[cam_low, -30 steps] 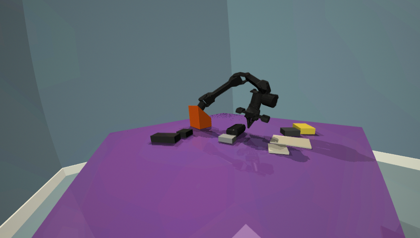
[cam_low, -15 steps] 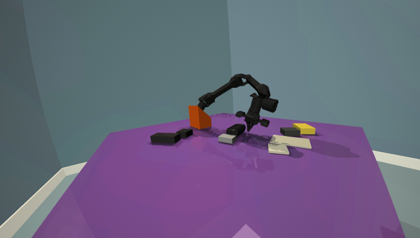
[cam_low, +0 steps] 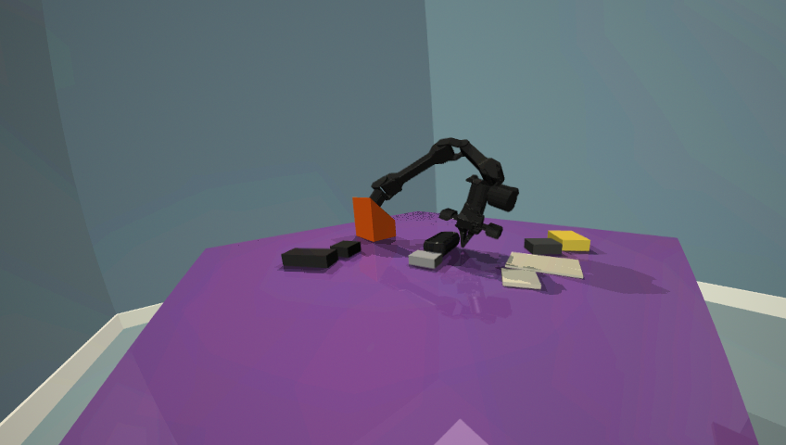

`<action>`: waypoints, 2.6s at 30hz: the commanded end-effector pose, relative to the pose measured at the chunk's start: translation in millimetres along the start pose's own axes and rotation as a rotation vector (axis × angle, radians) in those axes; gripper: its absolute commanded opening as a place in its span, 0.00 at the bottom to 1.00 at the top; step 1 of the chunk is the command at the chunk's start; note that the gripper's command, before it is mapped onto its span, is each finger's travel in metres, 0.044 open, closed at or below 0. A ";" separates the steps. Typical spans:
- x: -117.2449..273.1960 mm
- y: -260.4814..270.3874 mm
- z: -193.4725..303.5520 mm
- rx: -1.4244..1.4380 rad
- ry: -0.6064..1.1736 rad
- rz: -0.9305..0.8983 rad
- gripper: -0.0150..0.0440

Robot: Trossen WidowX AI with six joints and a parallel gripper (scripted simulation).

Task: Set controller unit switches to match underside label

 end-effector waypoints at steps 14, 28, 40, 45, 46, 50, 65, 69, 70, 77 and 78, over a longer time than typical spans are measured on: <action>-2.6 -7.2 0.5 -0.006 0.004 0.001 0.25; -5.4 -16.1 0.6 -0.006 0.004 0.002 0.25; -9.8 -29.9 0.9 -0.007 0.004 0.002 0.25; -11.6 -35.9 1.1 -0.007 0.004 0.003 0.25; -12.0 -37.1 1.1 -0.007 0.004 0.003 0.25; -13.6 -41.9 1.3 -0.008 0.004 0.003 0.25; 51.4 -13.3 0.7 -0.006 0.002 0.001 0.25; 48.4 -23.7 -20.2 0.016 0.016 -0.057 0.25; 47.1 -28.5 -28.3 0.025 0.021 -0.081 0.25; 36.0 -69.4 -76.0 0.092 0.036 -0.251 0.25; 34.2 -76.1 -81.5 0.102 0.036 -0.276 0.25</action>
Point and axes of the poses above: the point midway between the two fingers, 35 mm back from their tips, its own x axis back along the fingers, its own y axis across the jaws, z = x × y, the point moved 5 cm from there along x, back along the fingers, and after that the axes turned 2 degrees about x, right-handed, at the moved point
